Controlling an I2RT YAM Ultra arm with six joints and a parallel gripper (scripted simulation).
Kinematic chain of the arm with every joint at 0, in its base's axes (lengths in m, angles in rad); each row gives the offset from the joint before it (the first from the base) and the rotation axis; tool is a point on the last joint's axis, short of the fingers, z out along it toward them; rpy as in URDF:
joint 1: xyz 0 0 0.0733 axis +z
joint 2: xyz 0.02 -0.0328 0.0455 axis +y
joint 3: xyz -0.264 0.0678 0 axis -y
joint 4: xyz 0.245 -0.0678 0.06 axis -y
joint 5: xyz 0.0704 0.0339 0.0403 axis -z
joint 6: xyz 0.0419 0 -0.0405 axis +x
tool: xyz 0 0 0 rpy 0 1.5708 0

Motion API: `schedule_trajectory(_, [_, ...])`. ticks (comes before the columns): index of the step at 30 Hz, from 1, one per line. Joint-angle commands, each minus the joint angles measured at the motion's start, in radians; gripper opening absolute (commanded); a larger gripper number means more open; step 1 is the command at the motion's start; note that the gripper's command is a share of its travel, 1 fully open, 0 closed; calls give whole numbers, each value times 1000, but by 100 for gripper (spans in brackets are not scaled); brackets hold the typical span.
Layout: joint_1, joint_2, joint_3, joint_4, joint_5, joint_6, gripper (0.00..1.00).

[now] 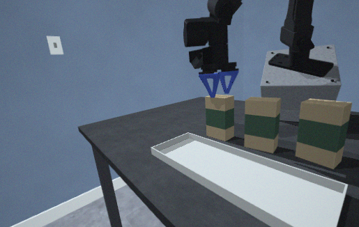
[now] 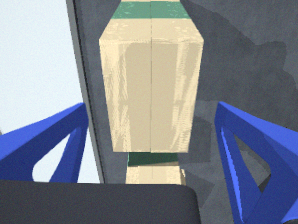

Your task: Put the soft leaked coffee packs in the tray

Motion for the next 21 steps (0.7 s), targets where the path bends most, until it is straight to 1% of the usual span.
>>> schedule_trajectory(1, [11,25,-30,50,14,23,79])
schedule_trajectory(10, [43,74,-58,144,28,60,79])
schedule_trajectory(13, [33,79,-54,155,29,64,79])
schedule_trajectory(15, [55,87,-64,168,31,69,79])
schedule_trajectory(21, [52,94,-69,191,35,78,79])
